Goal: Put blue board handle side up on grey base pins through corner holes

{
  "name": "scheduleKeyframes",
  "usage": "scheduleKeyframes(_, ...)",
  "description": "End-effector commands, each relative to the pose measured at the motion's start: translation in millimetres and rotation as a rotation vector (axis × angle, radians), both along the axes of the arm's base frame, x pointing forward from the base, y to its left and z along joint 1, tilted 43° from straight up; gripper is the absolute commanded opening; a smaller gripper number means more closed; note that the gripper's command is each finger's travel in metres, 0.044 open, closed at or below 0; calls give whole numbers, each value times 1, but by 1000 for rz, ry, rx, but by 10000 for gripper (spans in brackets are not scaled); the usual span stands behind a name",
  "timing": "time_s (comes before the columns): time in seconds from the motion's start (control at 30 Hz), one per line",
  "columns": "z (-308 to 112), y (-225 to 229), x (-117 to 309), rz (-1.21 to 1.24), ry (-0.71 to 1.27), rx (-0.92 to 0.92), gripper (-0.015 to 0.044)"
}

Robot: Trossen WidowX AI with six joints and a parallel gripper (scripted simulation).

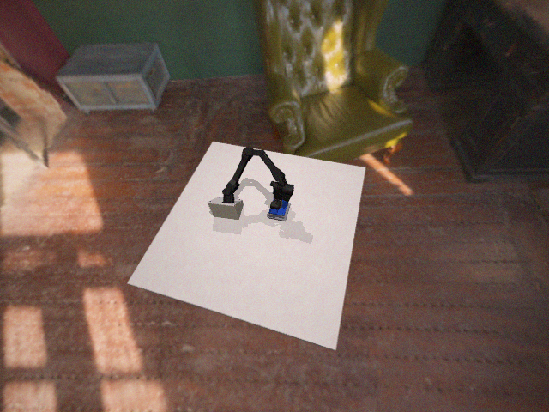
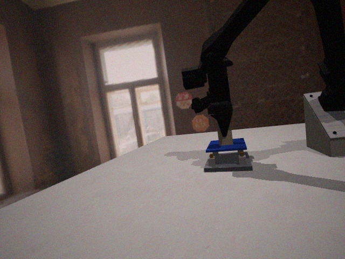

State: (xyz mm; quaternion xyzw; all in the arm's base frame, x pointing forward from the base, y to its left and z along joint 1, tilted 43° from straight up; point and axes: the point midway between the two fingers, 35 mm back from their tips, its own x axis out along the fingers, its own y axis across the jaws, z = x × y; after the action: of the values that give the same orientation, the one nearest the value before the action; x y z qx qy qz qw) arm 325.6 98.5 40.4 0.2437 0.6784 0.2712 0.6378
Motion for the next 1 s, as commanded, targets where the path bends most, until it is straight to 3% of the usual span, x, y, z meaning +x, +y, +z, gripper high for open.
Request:
scheduleKeyframes(0.0,1,0,0,1,-2,0,0)
scheduleKeyframes(0.97,-7,7,0,-3,1,0,0)
